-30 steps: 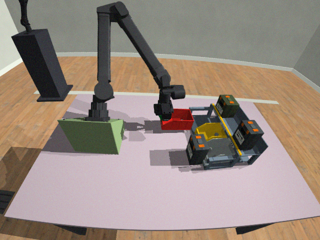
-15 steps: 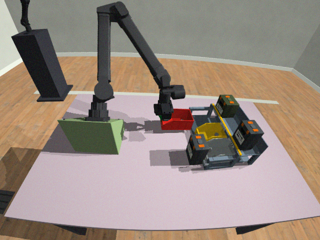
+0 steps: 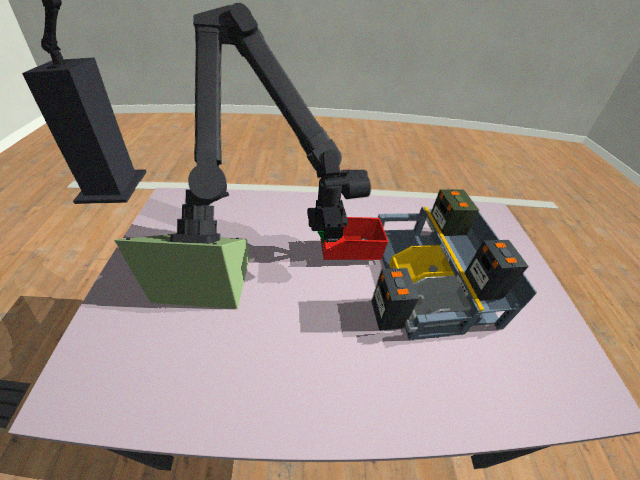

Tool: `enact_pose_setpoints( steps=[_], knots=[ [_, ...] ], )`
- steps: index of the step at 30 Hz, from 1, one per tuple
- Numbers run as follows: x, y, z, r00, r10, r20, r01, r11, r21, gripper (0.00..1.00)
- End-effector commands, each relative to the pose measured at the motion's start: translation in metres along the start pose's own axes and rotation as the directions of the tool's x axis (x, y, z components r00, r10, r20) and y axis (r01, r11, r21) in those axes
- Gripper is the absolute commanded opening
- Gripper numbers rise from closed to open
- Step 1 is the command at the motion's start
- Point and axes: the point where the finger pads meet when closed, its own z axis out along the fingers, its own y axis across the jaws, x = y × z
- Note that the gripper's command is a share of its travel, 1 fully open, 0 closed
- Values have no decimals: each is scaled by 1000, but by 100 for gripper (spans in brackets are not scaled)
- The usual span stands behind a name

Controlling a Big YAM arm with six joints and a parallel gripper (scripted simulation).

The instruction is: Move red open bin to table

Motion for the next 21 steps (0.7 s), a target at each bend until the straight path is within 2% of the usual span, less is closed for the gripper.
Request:
enact_pose_setpoints(
  steps=[1,11,15,21],
  knots=[
    [6,6,-5,1000,-14,-1,14,999,-29,0],
    [6,7,-3,1000,-13,-1,13,999,-32,0],
    [4,3,2,1000,-5,1,5,1000,-16,0],
    [2,4,6,1000,-1,2,1,1000,-12,0]
  ],
)
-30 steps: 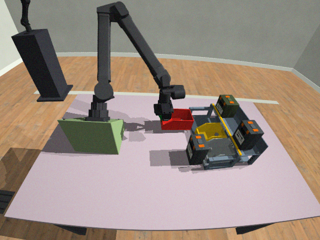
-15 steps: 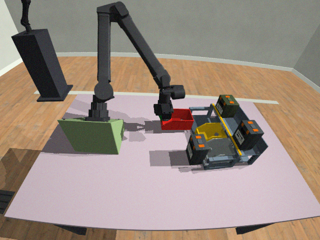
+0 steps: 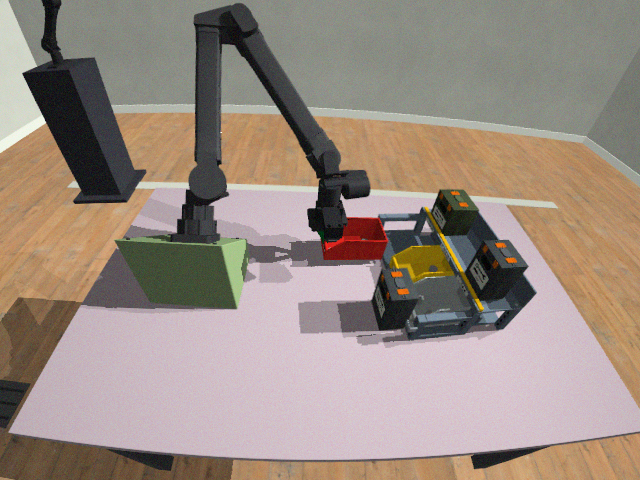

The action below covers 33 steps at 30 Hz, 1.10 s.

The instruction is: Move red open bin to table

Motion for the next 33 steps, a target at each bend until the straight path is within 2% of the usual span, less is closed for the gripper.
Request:
enact_pose_setpoints(
  steps=[1,16,17,23,33],
  knots=[
    [0,2,4,1000,5,3,-5,1000,-2,0],
    [0,-1,11,1000,6,3,-6,1000,3,0],
    [-4,8,5,1000,19,3,-19,1000,-21,0],
    [0,0,15,1000,6,3,-6,1000,4,0],
    [-2,1,17,1000,11,4,-11,1000,-2,0]
  ],
)
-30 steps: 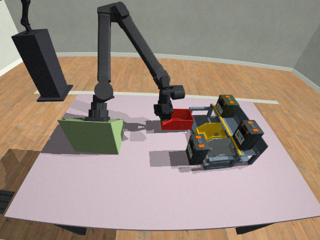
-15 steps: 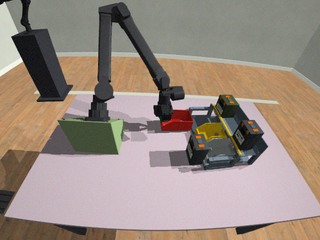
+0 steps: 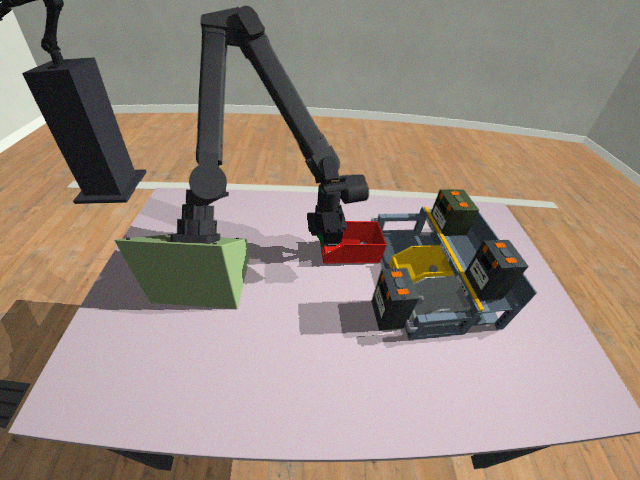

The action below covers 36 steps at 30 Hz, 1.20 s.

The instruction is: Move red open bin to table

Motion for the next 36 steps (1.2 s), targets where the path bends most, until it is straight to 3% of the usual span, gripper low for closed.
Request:
enact_pose_setpoints(
  steps=[1,6,36],
  knots=[
    [-2,6,-3,1000,14,2,-14,1000,-25,0],
    [-1,1,6,1000,10,3,-10,1000,-2,0],
    [-2,2,10,1000,14,3,-14,1000,-10,0]
  ],
)
